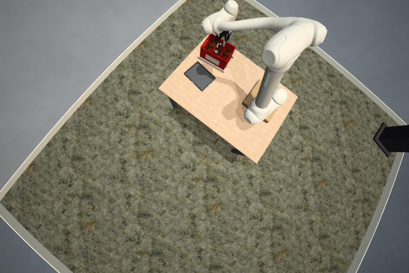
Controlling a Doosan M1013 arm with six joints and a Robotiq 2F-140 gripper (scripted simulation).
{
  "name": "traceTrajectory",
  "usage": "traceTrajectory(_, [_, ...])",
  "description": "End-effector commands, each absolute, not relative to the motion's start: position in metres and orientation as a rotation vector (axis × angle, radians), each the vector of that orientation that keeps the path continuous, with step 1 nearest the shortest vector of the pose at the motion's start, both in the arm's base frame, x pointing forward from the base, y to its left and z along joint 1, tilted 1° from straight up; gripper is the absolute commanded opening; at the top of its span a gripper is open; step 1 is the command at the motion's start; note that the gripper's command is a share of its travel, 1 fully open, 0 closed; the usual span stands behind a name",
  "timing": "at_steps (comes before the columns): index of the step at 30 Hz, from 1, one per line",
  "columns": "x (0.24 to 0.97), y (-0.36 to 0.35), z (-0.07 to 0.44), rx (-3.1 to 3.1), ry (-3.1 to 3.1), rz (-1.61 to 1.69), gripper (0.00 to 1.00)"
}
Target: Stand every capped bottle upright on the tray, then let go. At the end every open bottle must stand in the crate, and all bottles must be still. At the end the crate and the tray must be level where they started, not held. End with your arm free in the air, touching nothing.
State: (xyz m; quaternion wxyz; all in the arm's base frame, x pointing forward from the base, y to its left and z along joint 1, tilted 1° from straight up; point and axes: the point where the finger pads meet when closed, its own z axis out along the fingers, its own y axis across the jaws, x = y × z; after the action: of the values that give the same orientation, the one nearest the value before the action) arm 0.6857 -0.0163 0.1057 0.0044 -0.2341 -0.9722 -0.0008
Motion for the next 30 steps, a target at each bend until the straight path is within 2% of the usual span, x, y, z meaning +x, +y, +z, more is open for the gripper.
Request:
traceTrajectory(1, [0.6857, -0.0162, 0.1015, -0.733, -3.046, -0.003, 0.38])
traceTrajectory(7, [0.6856, -0.0162, 0.0966, -0.733, -3.046, -0.003, 0.38])
traceTrajectory(8, [0.6856, -0.0162, 0.0977, -0.733, -3.046, -0.003, 0.0])
traceTrajectory(30, [0.6856, -0.0162, 0.0977, -0.733, -3.046, -0.003, 0.0])
